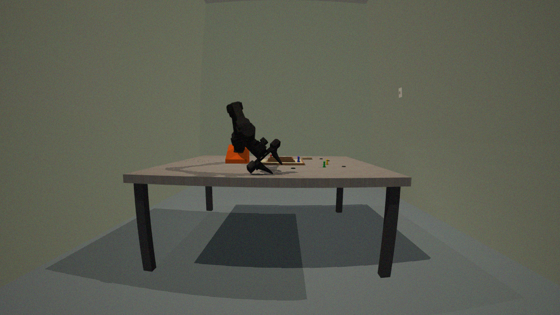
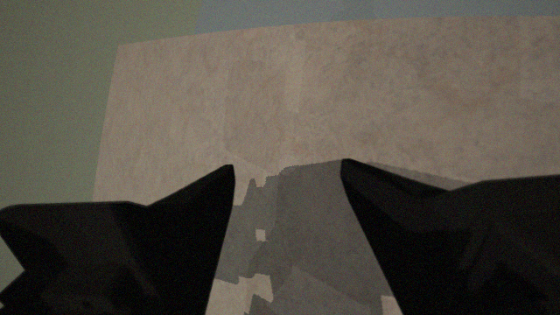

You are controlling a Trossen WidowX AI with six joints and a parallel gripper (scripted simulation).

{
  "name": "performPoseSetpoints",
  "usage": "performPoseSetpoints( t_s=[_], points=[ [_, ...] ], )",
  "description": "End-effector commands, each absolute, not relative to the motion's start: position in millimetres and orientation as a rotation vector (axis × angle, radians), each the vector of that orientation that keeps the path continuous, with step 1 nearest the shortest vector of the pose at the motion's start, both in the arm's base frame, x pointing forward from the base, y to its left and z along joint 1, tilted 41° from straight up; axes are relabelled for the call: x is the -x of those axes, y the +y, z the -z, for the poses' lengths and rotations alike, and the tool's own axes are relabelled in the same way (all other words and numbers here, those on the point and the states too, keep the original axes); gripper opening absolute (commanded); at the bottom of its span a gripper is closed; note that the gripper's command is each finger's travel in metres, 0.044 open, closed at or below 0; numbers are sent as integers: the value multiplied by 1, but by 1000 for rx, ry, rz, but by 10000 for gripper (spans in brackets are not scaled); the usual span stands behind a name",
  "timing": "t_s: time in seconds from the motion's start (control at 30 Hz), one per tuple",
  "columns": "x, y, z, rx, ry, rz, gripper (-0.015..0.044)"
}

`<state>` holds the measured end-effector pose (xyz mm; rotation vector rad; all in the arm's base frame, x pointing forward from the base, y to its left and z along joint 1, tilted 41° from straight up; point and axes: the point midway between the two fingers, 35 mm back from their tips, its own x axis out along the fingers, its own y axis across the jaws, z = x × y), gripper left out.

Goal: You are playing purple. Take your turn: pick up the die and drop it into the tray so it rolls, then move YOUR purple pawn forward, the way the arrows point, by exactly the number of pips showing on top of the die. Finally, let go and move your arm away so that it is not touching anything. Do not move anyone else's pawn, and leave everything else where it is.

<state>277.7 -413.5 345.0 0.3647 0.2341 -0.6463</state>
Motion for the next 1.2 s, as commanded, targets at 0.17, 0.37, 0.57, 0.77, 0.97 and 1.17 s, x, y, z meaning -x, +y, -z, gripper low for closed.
performPoseSetpoints(
  t_s=[0.17,0.37,0.57,0.77,0.97,1.17],
  points=[
    [-356,-350,-311,-428,333,520,275],
    [-411,-298,-256,-432,505,435,275],
    [-464,-230,-198,-321,693,353,275],
    [-493,-149,-137,-219,902,261,275],
    [-496,-57,-73,-93,1127,164,275],
    [-473,33,-11,75,1324,105,275]
  ],
)
